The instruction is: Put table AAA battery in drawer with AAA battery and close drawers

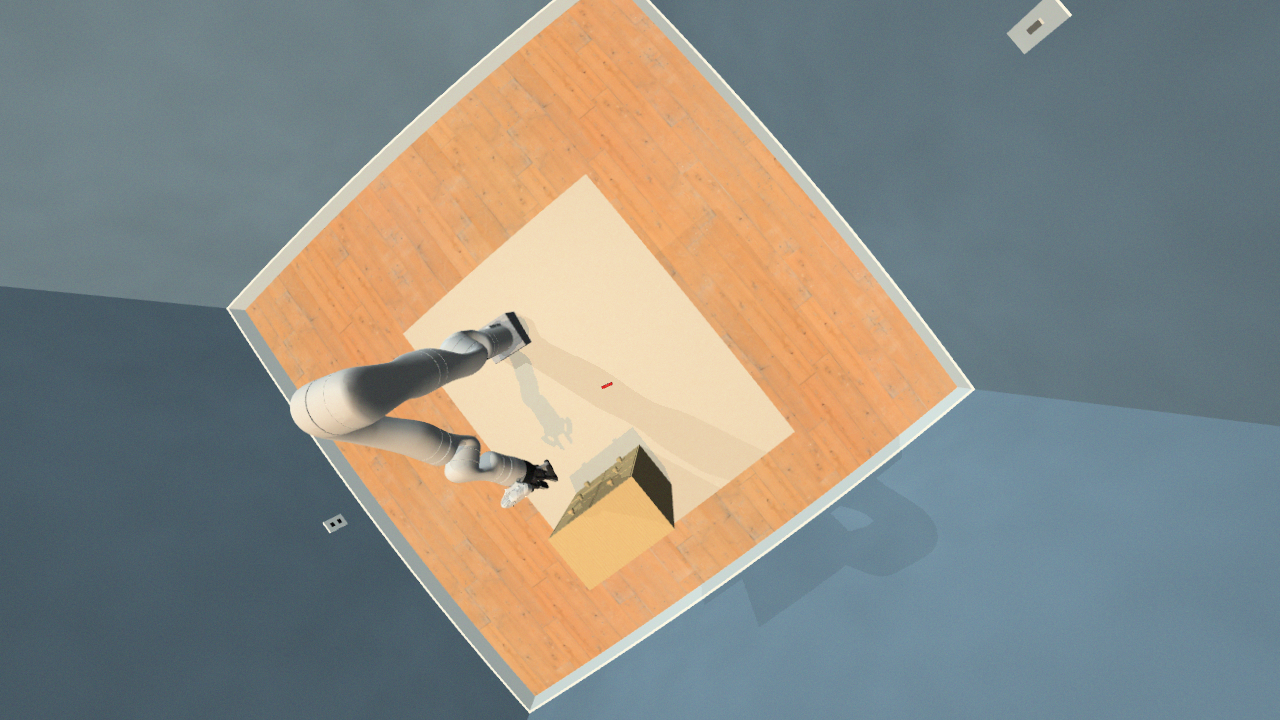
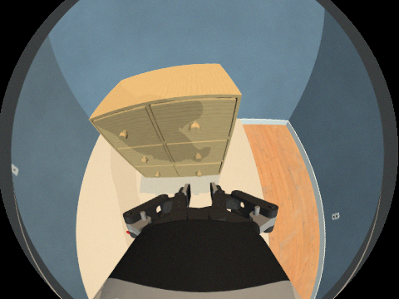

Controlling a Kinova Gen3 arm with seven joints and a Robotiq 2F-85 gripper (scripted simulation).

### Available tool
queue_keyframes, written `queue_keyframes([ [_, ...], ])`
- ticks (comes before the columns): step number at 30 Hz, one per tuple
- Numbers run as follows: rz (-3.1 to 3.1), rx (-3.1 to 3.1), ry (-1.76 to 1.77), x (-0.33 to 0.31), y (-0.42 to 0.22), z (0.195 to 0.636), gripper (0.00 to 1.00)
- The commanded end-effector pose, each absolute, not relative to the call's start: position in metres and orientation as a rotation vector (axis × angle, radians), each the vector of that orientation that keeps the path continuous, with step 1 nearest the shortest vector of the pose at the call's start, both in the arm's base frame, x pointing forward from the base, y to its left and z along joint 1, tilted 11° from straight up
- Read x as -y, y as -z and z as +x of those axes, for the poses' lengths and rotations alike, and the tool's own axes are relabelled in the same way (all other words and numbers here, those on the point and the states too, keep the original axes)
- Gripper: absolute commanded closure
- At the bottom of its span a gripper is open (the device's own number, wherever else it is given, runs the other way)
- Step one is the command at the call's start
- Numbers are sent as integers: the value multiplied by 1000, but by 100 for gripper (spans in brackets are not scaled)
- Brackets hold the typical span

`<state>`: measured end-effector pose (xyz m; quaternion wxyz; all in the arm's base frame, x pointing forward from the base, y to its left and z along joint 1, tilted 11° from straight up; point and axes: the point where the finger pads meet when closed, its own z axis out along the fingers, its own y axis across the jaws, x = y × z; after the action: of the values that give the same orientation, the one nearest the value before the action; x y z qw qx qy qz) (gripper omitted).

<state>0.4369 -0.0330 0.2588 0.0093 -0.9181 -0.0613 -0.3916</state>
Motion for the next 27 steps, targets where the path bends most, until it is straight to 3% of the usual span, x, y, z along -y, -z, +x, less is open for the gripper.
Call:
queue_keyframes([
  [1, -2869, 193, 1219, 32, -257, 436, 67],
  [27, -2863, 192, 1223, 30, -255, 442, 67],
])
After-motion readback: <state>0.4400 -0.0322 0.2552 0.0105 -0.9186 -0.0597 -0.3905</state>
